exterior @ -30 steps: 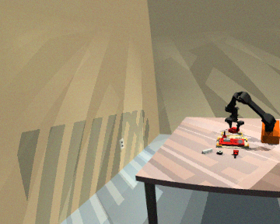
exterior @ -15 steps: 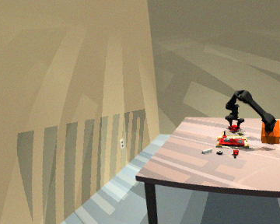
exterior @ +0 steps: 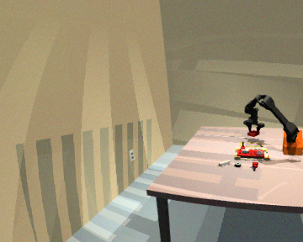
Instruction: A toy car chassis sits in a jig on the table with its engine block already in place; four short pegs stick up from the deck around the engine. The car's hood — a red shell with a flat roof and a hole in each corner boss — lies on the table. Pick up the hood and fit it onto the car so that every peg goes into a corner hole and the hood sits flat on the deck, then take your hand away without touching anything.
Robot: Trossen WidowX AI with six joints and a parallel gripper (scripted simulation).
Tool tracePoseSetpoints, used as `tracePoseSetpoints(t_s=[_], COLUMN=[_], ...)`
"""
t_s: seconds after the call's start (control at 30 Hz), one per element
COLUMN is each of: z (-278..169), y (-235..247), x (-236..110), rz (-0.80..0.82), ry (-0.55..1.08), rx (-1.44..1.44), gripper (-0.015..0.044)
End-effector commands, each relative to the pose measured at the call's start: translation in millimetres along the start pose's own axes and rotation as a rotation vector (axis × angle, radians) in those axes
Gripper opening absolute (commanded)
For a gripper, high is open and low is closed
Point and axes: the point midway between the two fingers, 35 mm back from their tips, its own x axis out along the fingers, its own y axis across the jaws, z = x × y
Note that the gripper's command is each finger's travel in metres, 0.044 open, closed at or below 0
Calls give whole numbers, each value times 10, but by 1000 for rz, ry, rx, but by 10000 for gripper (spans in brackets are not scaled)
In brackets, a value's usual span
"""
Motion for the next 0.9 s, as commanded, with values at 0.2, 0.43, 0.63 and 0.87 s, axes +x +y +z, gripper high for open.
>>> tracePoseSetpoints(t_s=[0.2,0.43,0.63,0.87], z=[2,1,133,396], y=[-23,-23,-3,15], x=[-264,-341,-314,-351], rz=[-9,-9,-7,-13], ry=[8,8,6,12], rx=[-11,-11,42,127], gripper=[0,0,0,0])
